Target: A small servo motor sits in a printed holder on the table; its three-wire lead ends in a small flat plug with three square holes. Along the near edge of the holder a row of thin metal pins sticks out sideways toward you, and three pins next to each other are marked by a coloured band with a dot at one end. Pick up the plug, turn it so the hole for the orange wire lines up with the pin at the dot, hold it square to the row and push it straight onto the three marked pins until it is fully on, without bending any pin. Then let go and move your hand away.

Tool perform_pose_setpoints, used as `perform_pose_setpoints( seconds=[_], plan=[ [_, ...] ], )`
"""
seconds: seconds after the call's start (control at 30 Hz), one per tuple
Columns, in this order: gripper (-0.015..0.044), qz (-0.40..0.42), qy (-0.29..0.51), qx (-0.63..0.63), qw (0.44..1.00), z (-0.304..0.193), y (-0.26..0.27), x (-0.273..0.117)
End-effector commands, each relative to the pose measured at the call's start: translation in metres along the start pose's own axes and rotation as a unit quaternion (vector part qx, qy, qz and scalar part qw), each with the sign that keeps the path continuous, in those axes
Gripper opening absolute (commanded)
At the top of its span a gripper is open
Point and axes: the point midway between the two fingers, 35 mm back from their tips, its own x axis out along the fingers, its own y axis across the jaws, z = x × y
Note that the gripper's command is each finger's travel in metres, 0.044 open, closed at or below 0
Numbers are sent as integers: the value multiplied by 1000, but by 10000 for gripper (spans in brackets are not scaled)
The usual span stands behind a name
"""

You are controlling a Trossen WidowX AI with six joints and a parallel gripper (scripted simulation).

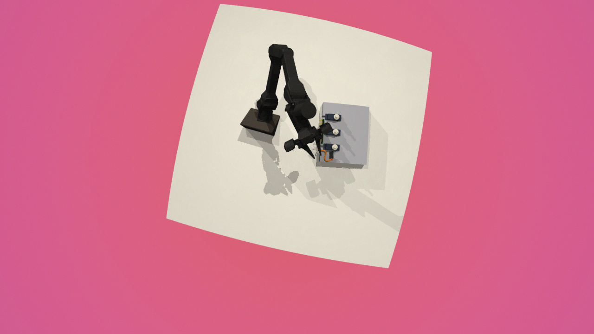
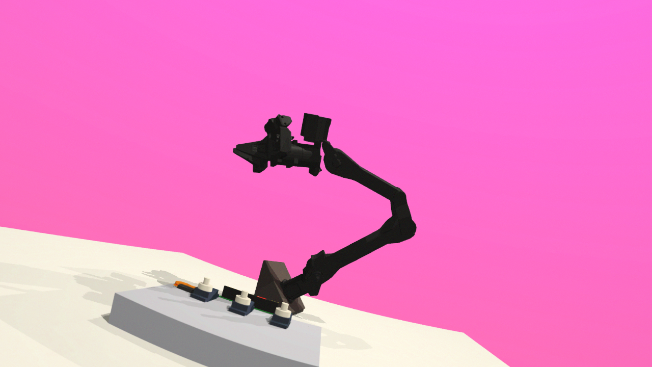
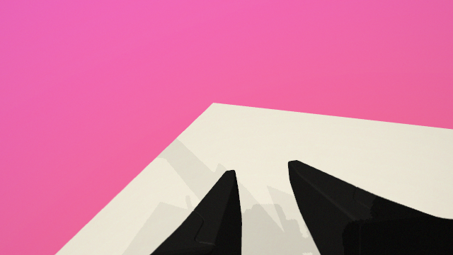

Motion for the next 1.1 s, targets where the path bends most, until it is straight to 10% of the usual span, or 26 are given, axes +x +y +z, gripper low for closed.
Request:
perform_pose_setpoints(
  seconds=[0.0,1.07],
  plan=[
    [115,12,-6,-46,999,-11,22,0],
    [115,176,-96,-349,915,-113,186,-52]
  ],
)
